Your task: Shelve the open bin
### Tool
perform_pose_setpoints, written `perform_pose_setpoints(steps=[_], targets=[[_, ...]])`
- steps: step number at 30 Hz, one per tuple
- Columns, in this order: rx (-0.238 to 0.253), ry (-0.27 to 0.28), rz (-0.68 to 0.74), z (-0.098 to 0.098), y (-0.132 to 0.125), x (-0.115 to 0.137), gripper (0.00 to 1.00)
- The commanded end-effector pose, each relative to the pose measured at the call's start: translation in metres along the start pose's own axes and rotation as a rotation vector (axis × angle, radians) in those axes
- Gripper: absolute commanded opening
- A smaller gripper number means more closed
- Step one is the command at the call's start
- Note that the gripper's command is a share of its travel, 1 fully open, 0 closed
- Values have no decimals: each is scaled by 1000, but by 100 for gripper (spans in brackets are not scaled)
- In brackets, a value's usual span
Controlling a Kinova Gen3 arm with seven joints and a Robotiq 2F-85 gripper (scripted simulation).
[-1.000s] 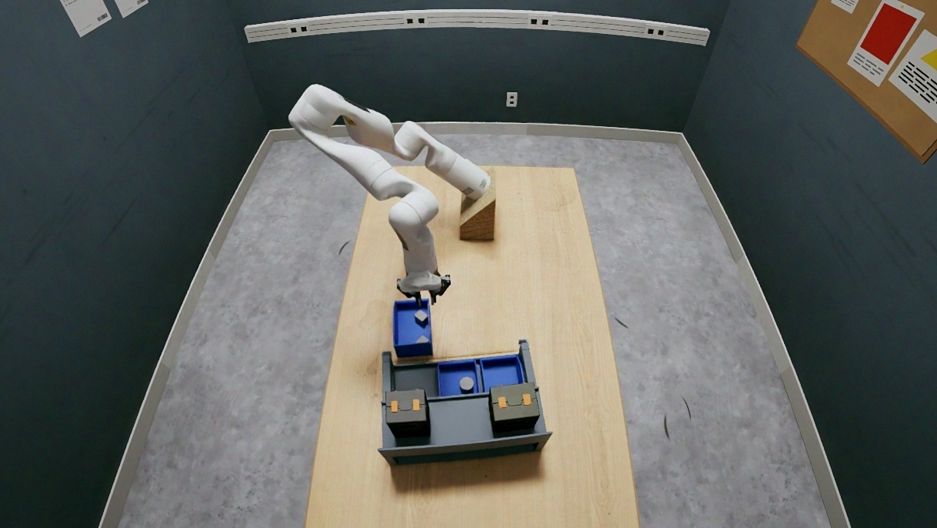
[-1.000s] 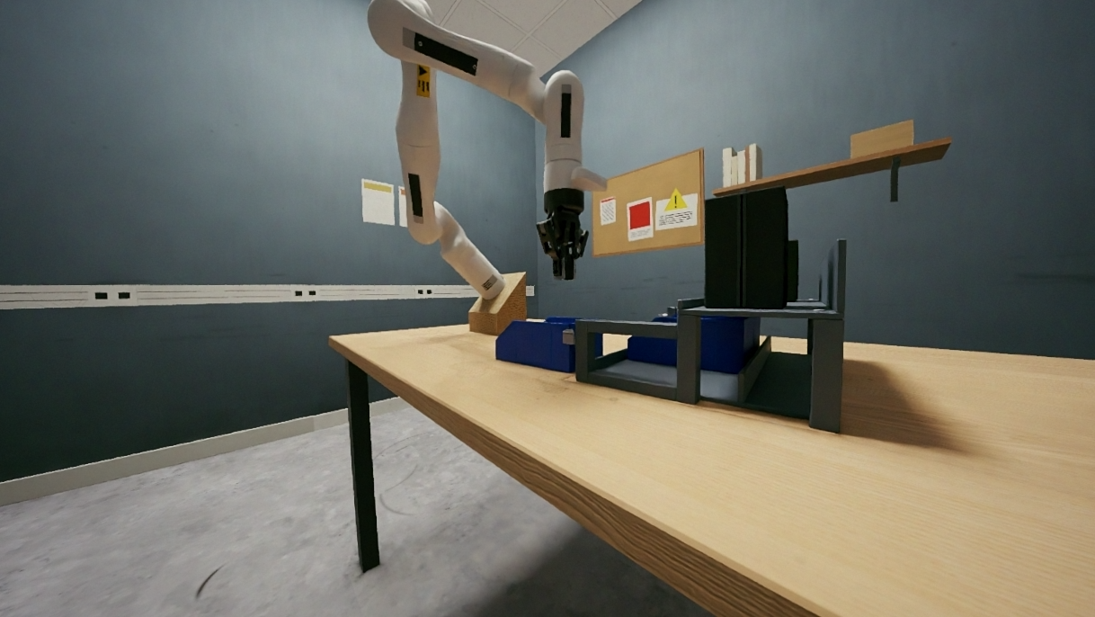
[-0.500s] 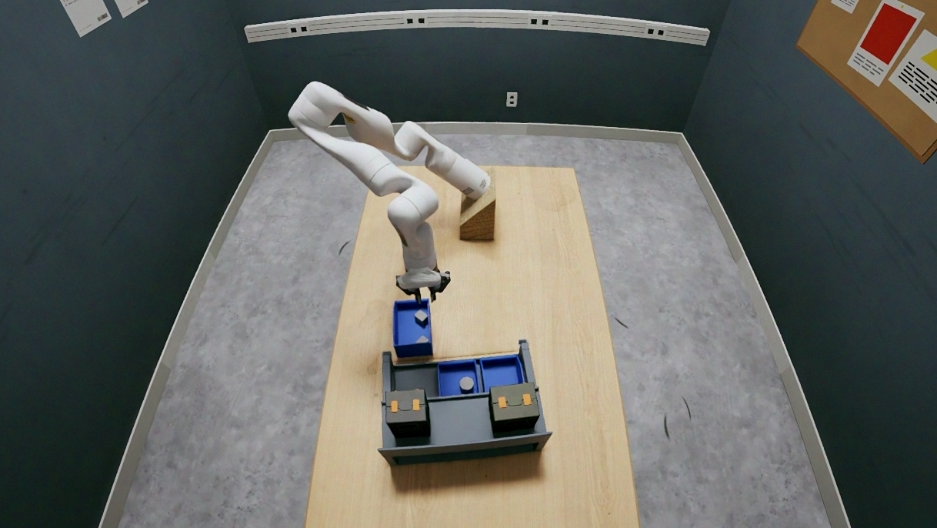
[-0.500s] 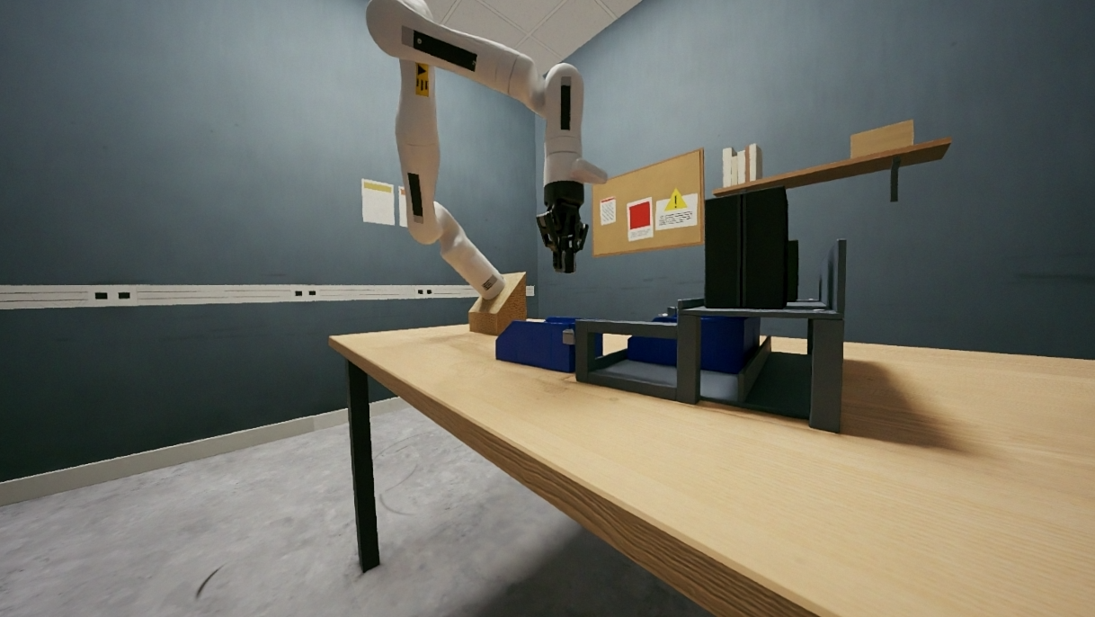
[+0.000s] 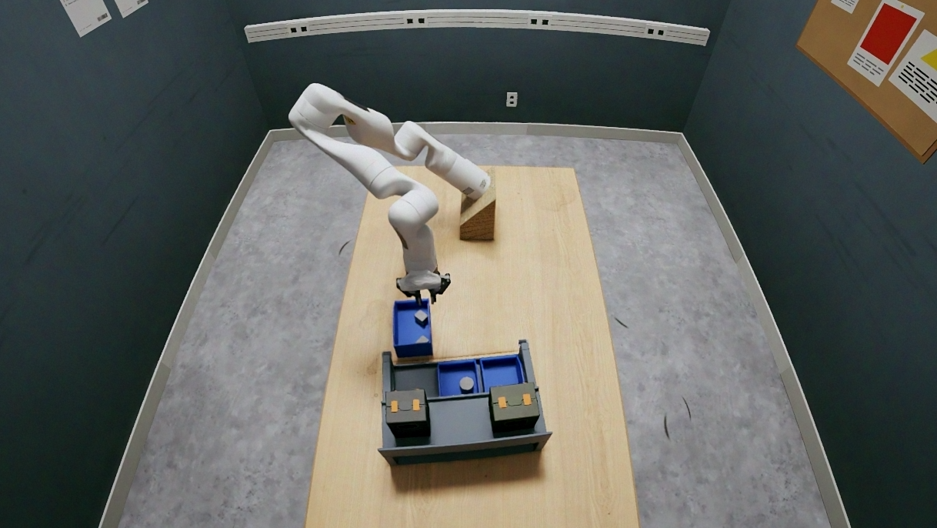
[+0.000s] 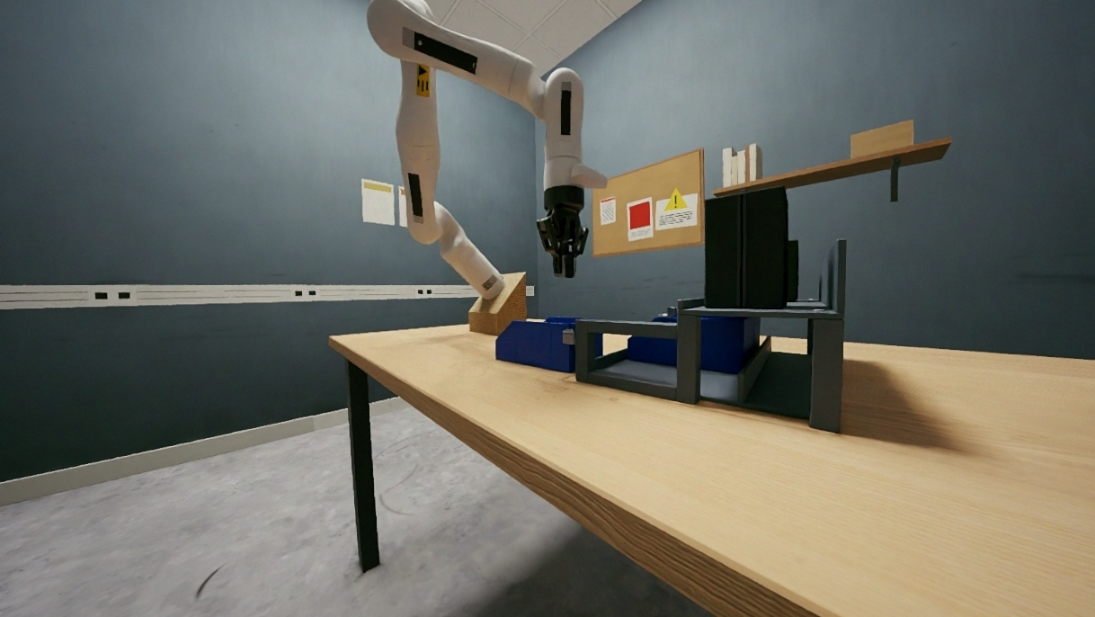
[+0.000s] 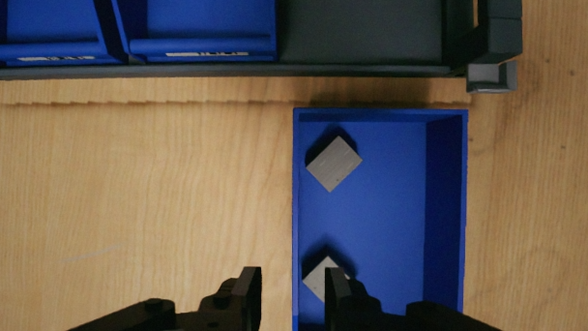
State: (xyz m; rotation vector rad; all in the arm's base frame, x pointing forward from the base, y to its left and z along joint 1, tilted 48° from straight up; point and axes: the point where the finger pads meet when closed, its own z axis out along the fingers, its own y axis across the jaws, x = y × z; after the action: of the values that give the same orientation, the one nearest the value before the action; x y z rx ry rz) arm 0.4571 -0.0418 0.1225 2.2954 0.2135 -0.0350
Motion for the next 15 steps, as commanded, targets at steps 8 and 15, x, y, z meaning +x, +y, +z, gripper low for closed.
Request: perform_pose_setpoints(steps=[8,15], targets=[[0,2,0,1,0,0,35],[0,2,0,4,0,0,35]])
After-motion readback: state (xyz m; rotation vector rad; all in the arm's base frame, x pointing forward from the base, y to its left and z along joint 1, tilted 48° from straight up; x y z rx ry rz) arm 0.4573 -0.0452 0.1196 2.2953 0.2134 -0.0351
